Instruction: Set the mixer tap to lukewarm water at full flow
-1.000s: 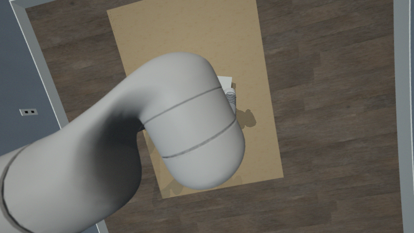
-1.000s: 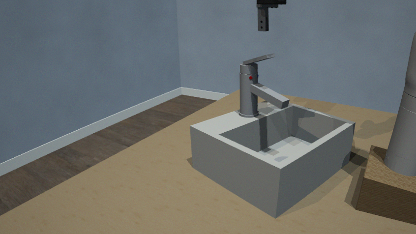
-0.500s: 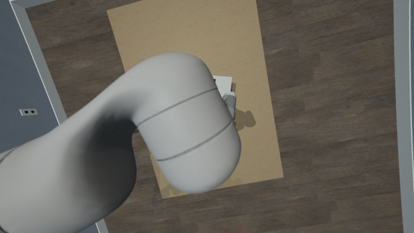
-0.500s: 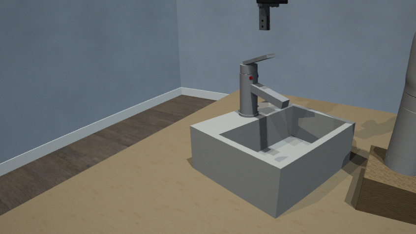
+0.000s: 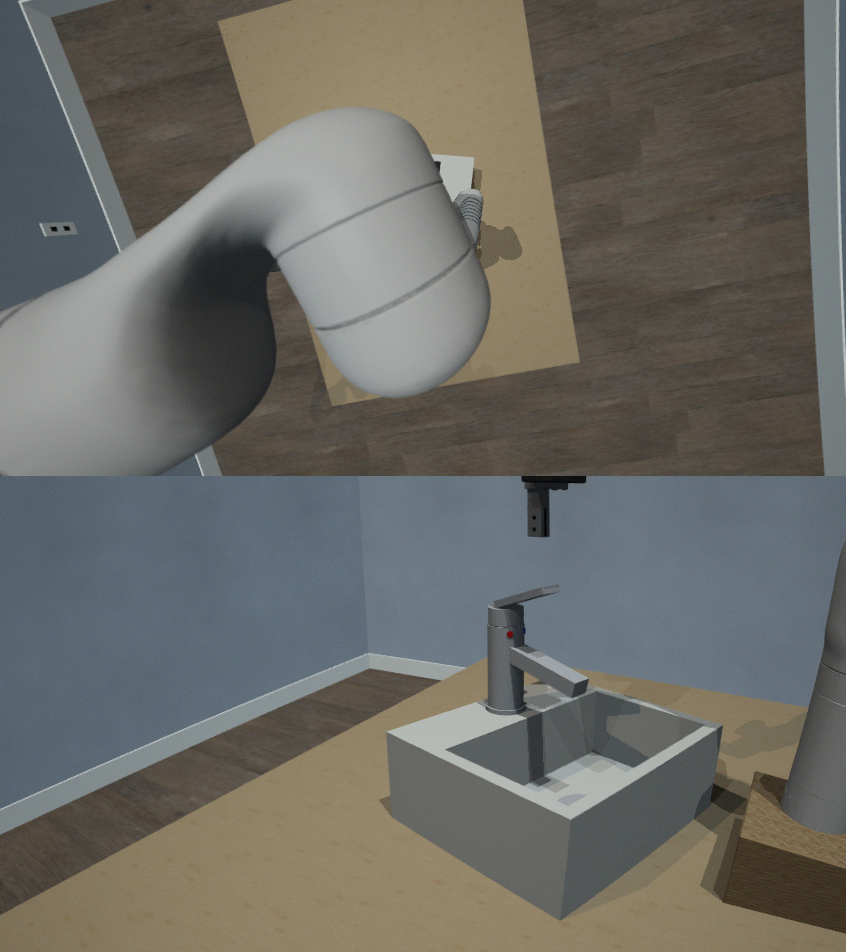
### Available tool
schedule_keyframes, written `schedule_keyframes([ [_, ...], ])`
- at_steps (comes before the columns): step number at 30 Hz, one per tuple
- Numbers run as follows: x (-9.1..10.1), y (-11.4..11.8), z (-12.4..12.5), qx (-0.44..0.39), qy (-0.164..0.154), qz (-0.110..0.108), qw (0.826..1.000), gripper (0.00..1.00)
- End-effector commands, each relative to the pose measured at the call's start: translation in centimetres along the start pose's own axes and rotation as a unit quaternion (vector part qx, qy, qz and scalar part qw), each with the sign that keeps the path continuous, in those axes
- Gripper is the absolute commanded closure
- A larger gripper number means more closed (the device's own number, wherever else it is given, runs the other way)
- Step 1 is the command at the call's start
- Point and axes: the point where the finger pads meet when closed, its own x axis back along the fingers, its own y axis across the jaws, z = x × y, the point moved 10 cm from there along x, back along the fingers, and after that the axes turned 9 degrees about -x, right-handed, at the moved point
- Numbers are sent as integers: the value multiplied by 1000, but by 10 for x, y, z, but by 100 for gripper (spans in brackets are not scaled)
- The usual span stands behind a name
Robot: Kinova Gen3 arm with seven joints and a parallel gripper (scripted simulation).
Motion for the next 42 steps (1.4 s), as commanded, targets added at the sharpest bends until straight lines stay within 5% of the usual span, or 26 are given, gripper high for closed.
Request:
schedule_keyframes([
  [1, 1, 0, 0, 0, 1, 0, 1000, 100],
  [2, 1, 0, 0, 0, 1, 0, 1000, 0],
  [42, 0, 0, 0, 0, 1, 0, 1000, 0],
])
